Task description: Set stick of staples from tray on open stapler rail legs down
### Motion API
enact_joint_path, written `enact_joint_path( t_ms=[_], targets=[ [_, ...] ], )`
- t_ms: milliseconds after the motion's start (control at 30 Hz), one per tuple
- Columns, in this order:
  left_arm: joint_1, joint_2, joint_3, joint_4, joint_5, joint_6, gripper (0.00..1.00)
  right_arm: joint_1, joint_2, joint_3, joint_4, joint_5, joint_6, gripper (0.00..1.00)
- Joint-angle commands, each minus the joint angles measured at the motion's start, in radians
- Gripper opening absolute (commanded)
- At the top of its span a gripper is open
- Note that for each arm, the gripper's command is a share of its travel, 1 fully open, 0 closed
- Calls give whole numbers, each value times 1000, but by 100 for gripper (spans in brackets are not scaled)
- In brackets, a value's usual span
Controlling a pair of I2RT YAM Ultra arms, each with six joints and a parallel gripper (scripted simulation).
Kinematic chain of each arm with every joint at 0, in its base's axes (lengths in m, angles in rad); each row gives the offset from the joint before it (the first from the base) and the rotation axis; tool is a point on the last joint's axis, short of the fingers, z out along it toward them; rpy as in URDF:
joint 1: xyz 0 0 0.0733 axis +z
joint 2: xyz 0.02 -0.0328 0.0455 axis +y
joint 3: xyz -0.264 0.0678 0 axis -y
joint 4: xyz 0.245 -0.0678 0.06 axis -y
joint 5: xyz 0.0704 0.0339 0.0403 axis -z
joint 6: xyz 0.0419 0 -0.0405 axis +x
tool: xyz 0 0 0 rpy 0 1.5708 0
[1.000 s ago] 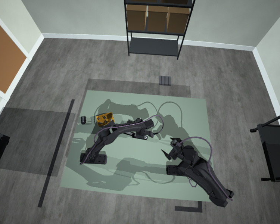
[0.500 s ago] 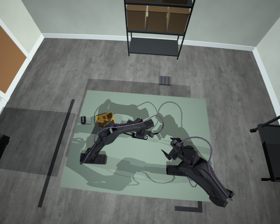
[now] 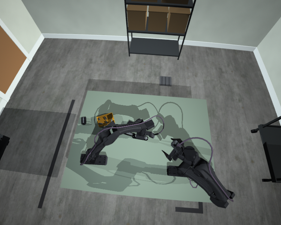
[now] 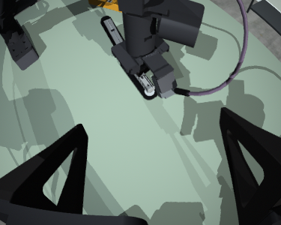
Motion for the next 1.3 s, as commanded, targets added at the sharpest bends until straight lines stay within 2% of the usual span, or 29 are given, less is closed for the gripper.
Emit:
enact_joint_path(
  t_ms=[0, 733, 867, 1000, 1267],
  targets=[
    [9, -5, 19, -14, 16, 8, 6, -7, -19, 4, 4, -5, -2, 100],
    [2, -6, -12, 19, 16, 1, 6, -7, -19, 4, 4, -5, -2, 100],
    [11, 15, 24, 5, 16, 12, 6, -7, -19, 4, 4, -5, -2, 100],
    [1, -4, -21, 29, 16, -5, 6, -7, -19, 4, 4, -5, -2, 100],
    [1, -4, -21, 30, 16, -4, 6, -7, -19, 4, 4, -5, -2, 100]
  ],
)
